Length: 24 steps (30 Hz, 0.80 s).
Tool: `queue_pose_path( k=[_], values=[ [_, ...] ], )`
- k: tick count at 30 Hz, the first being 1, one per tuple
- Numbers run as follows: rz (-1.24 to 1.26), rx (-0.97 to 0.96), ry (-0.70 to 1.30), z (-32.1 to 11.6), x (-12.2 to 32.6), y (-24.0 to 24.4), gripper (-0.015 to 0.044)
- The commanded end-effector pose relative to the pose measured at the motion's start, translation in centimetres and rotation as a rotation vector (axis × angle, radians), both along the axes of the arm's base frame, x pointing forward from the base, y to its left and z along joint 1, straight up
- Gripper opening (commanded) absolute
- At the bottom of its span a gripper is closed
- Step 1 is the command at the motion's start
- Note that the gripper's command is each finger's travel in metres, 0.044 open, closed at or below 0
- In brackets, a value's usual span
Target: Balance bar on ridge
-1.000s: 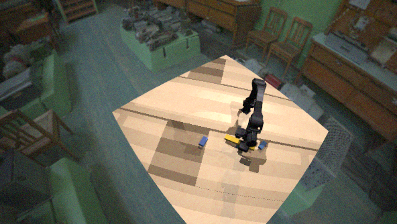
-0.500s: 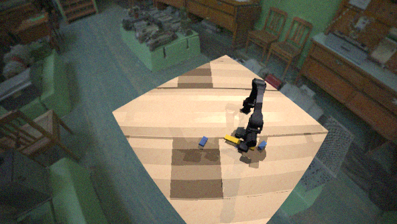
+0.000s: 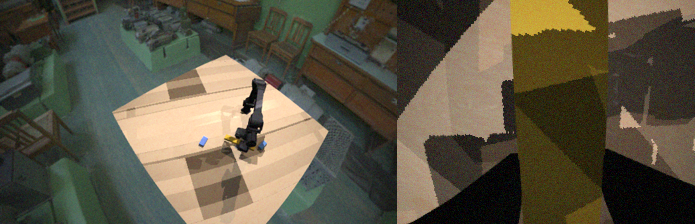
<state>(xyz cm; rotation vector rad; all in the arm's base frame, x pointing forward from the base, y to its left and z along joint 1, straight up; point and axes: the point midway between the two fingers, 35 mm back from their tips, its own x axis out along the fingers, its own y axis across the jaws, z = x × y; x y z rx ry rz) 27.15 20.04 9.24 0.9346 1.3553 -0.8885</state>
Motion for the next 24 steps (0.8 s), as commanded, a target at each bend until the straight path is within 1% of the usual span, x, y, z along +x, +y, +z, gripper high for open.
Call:
queue_pose_path(
  k=[1,24],
  values=[
    [-0.001,0.004,0.002,-0.07,-0.03,0.06,0.0000],
    [-0.001,0.004,0.002,-0.28,-0.07,0.06,0.0000]
  ],
)
